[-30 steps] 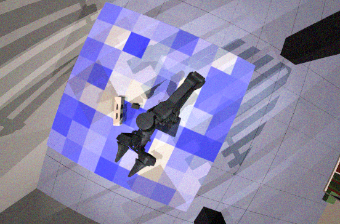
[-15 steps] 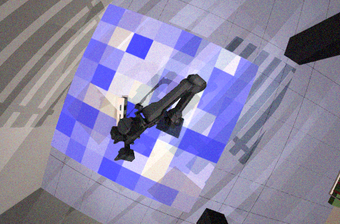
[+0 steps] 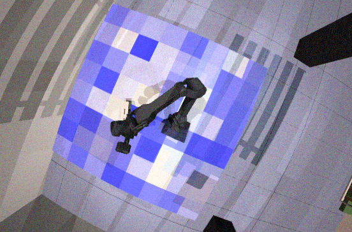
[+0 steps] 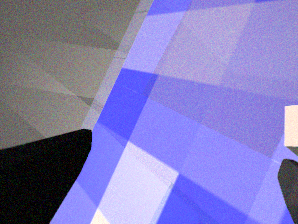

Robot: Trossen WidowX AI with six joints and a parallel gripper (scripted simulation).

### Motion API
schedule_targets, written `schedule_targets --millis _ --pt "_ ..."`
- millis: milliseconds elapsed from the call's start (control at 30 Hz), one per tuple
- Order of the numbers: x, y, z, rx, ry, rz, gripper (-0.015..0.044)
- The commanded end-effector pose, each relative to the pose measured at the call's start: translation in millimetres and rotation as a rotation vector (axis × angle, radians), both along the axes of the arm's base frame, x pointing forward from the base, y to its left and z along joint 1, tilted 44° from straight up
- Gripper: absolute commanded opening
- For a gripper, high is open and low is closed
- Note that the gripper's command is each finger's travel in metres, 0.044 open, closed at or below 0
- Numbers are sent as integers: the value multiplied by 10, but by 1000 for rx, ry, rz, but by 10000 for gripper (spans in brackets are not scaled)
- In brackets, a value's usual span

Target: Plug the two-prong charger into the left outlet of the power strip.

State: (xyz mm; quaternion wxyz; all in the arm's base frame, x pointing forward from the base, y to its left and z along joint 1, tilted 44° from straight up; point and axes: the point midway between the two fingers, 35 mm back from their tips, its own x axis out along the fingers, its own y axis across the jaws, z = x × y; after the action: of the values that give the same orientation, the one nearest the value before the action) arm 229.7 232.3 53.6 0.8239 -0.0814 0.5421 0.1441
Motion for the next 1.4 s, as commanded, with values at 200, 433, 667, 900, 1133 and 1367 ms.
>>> schedule_targets --millis 200,433,667,900,1133,1367 --pt "177 -668 -235 -302 86 -160 440" --pt "214 -1127 -304 -505 161 -241 440" --pt "211 -1547 -306 -698 247 -297 440" --pt "195 -1892 -265 -865 335 -325 440" --pt "201 -1921 -274 -880 343 -326 440" --pt "208 -1998 -357 -880 343 -326 440"
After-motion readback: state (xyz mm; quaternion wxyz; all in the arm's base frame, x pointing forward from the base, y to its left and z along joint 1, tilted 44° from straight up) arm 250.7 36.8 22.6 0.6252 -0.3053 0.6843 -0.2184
